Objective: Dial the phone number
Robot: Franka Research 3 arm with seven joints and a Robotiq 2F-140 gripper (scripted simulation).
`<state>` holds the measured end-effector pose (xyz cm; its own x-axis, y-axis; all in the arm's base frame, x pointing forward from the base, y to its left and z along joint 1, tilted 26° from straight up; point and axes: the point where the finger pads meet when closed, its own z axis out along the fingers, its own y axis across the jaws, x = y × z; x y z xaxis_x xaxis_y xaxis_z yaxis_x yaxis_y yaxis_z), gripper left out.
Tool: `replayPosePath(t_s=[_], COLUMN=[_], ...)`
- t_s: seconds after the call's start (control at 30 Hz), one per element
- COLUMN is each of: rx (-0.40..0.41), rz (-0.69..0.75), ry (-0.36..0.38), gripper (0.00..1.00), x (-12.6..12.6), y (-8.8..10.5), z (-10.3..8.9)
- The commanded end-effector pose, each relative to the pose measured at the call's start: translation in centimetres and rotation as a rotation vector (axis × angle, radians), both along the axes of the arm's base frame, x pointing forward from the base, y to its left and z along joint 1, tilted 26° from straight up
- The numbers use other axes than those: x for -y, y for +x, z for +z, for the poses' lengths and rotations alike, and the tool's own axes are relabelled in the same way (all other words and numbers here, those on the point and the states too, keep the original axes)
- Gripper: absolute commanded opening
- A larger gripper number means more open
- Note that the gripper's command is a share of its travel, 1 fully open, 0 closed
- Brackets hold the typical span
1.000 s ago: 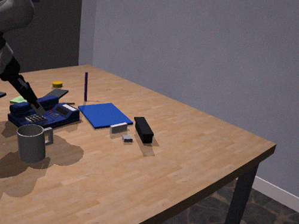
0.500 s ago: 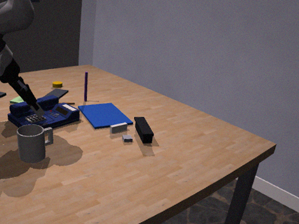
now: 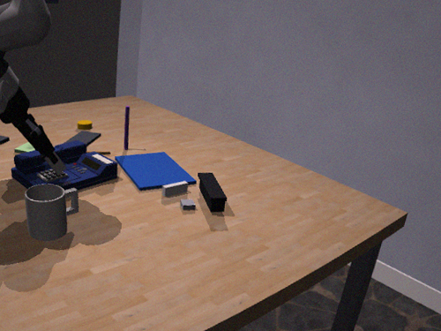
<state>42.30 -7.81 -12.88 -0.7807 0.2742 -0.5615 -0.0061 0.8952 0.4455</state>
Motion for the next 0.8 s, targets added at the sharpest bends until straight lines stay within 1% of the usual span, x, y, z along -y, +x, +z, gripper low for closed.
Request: replayPosePath(t_s=[0.0,0.77], rx=[0.005,0.005], rz=[0.003,0.003], ry=[-0.005,-0.005], gripper=[0.0,0.0], x=[0.08,-0.04], y=[0.11,0.13], z=[-0.04,-0.28])
